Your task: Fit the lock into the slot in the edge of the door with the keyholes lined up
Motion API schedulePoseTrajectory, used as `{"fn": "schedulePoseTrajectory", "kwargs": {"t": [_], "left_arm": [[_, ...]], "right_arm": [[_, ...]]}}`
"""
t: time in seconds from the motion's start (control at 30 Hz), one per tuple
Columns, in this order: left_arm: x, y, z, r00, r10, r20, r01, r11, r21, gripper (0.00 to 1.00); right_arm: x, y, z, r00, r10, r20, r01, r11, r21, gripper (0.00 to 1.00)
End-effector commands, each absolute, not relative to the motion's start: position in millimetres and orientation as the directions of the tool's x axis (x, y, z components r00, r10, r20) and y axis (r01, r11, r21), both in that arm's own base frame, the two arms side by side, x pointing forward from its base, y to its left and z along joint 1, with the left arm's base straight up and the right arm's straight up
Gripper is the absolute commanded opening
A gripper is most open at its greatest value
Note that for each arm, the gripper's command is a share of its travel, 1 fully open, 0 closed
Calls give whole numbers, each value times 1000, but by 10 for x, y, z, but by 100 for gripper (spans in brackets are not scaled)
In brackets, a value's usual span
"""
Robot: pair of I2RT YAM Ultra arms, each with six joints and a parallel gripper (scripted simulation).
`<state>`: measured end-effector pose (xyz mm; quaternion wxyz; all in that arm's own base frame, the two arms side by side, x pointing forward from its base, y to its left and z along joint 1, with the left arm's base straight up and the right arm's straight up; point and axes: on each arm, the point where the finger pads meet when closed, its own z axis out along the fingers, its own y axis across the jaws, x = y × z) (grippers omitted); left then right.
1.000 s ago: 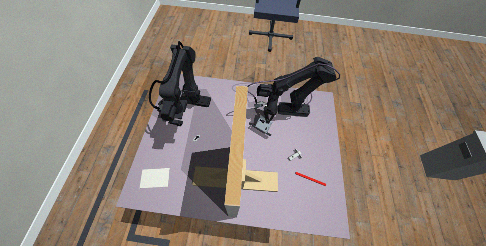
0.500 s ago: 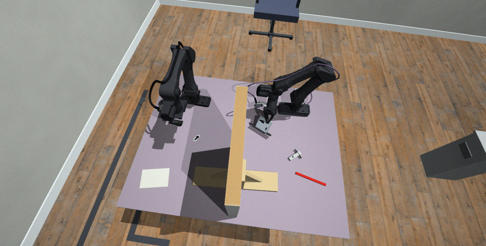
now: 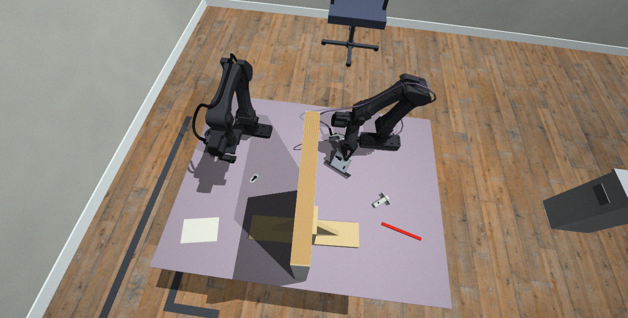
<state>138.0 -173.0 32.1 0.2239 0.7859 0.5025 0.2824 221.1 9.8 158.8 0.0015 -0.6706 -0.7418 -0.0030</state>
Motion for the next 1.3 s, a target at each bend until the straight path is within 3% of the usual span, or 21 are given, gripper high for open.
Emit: {"fn": "schedulePoseTrajectory", "kwargs": {"t": [0.0,1.27], "left_arm": [[1448,-1806,371,315,930,188,636,-354,685,10],[1404,-1805,308,329,927,182,656,-363,662,14]], "right_arm": [[2204,97,1618,-100,995,0,995,100,6,100],[2204,97,1618,-100,995,0,995,100,6,100]]}}
